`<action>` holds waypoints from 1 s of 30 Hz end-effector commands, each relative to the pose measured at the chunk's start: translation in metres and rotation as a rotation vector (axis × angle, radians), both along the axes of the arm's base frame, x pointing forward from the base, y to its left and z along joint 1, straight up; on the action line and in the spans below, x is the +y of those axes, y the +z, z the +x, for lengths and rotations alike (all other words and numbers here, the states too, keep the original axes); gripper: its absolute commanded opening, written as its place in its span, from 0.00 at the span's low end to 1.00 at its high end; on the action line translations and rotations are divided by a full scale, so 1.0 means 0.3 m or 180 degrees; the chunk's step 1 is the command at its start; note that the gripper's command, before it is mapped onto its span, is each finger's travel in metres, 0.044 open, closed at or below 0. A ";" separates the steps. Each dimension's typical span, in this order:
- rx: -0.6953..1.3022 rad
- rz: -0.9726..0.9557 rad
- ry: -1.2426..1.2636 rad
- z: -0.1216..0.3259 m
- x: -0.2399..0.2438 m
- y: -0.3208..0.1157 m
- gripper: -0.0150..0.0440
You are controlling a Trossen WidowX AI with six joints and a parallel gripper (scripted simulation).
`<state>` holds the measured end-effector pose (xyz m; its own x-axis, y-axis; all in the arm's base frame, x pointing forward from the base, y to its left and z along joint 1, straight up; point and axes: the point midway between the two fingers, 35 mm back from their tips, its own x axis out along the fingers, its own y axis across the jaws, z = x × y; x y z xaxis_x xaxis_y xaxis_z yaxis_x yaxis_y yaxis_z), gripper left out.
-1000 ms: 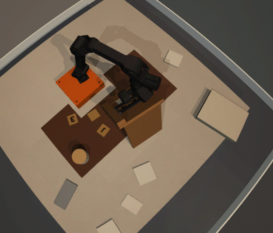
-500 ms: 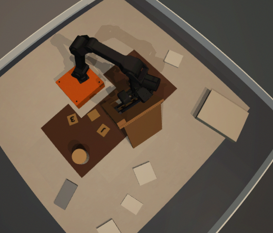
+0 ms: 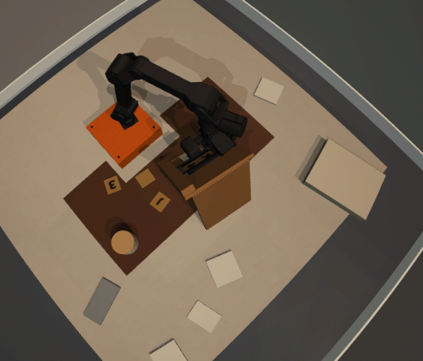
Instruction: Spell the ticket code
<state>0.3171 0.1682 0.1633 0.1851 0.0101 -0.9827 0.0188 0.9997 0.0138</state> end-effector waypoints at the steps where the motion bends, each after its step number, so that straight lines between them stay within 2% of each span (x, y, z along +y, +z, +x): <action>1: -0.0019 -0.0002 -0.0012 -0.014 -0.003 0.019 0.25; 14: -0.0016 -0.0002 -0.0011 -0.044 -0.004 0.044 0.25; 17: -0.0213 -0.0063 0.0032 -0.075 -0.004 0.079 0.39; 23: -0.1097 -0.0197 0.0081 -0.218 -0.047 0.233 0.65; 30: -0.2085 -0.0083 -0.0018 -0.364 -0.149 0.363 0.97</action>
<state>0.2240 0.1386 0.2592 0.6566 -0.0239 -0.7539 0.0030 0.9996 -0.0291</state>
